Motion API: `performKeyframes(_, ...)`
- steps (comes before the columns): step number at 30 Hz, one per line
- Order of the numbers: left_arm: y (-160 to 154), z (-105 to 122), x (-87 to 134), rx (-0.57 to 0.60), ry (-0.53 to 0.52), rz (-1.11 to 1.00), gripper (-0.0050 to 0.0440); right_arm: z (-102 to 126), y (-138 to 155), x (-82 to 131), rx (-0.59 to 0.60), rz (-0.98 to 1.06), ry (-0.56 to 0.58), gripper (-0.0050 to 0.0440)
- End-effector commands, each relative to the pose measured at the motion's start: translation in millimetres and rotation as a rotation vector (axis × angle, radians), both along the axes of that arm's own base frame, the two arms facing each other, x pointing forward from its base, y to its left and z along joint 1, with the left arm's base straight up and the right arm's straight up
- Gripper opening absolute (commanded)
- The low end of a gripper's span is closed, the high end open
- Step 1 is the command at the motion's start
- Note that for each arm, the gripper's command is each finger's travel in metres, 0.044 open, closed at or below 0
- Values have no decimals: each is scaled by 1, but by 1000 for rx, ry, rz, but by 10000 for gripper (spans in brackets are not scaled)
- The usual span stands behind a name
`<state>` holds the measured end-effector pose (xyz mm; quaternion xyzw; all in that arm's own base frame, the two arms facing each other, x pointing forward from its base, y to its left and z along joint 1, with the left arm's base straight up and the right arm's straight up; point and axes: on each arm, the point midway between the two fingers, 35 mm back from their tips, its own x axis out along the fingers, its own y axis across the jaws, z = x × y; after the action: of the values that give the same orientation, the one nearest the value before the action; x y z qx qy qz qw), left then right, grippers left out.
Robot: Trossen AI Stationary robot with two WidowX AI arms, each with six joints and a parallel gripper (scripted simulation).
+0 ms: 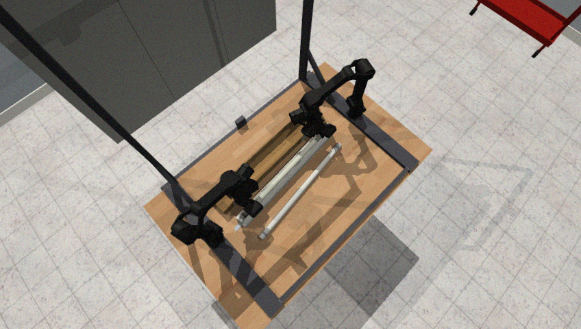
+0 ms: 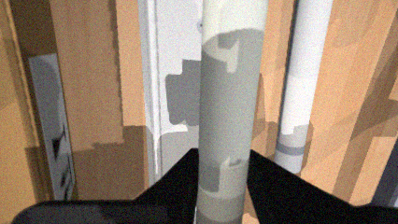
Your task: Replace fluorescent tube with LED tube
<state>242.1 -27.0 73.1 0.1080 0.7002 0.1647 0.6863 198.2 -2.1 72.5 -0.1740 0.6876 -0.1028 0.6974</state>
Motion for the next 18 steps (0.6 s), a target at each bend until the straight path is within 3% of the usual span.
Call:
performKeyframes(1,1,3,4,6,-15,1,24,4,1,3,6,1,-21,87)
performKeyframes(3,1,3,4,6,-15,1,24,4,1,3,6,1,-21,87)
performKeyframes(6,1,5,4,-2,-24,2,84,4,1,3,6,1,-21,87)
performKeyframes(10,2,6,3,-42,-27,2,84,4,0,3,46,1,-17,87)
performKeyframes(18,8,7,3,-241,-43,1,84,6,-5,3,245,2,5,87)
